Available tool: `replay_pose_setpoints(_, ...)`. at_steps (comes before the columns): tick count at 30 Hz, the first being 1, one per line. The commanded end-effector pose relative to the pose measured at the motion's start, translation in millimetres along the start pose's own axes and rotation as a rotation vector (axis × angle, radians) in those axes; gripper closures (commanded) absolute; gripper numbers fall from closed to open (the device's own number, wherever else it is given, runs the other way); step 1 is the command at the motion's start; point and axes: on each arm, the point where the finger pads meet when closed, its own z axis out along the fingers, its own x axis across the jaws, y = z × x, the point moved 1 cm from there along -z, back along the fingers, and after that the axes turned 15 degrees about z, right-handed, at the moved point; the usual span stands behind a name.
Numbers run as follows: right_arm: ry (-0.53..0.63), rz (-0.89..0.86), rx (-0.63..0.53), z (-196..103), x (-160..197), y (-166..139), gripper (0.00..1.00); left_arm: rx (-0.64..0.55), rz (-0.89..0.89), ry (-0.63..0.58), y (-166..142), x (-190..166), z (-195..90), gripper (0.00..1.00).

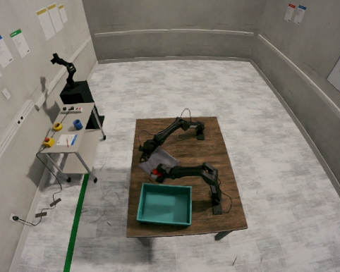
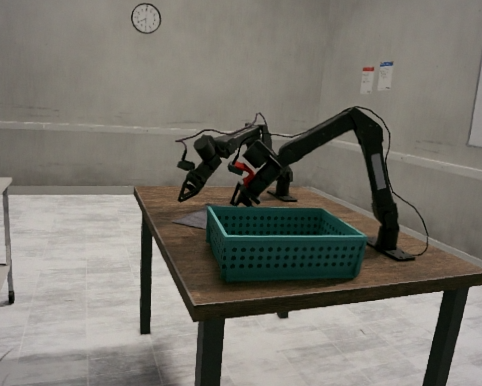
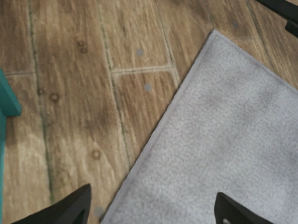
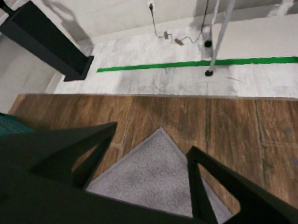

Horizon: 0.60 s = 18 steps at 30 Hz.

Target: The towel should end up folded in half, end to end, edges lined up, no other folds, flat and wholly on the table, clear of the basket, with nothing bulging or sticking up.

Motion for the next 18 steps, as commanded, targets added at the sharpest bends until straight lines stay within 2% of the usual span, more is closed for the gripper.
replay_pose_setpoints(1,0.037,0.01,-0.025,-16,16,17,0.16,-0.017,0.003,0.001,6,0,-5,0.22)
replay_pose_setpoints(5,0.037,0.01,-0.025,-16,16,17,0.16,-0.017,0.003,0.001,6,0,-5,0.22)
replay_pose_setpoints(6,0.012,0.005,-0.011,-17,6,11,0.16,-0.001,0.001,0.003,-2,1,-14,0.22)
replay_pose_setpoints(9,0.027,0.008,-0.019,-32,11,14,0.16,-0.001,0.0,0.004,-2,1,-29,0.22)
replay_pose_setpoints(11,0.031,0.008,-0.02,-42,12,15,0.16,-0.03,0.003,0.005,11,0,-43,0.22)
replay_pose_setpoints(13,0.026,0.007,-0.018,-52,11,16,0.16,-0.001,0.0,0.003,-2,-1,-49,0.22)
replay_pose_setpoints(16,0.02,0.005,-0.014,-57,10,15,0.16,-0.001,0.0,0.002,-2,-1,-53,0.22)
replay_pose_setpoints(17,0.031,0.007,-0.02,-62,13,17,0.16,-0.043,0.006,0.003,16,-2,-65,0.22)
replay_pose_setpoints(18,0.01,0.003,-0.009,-67,8,15,0.16,-0.04,0.005,0.002,15,-3,-70,0.22)
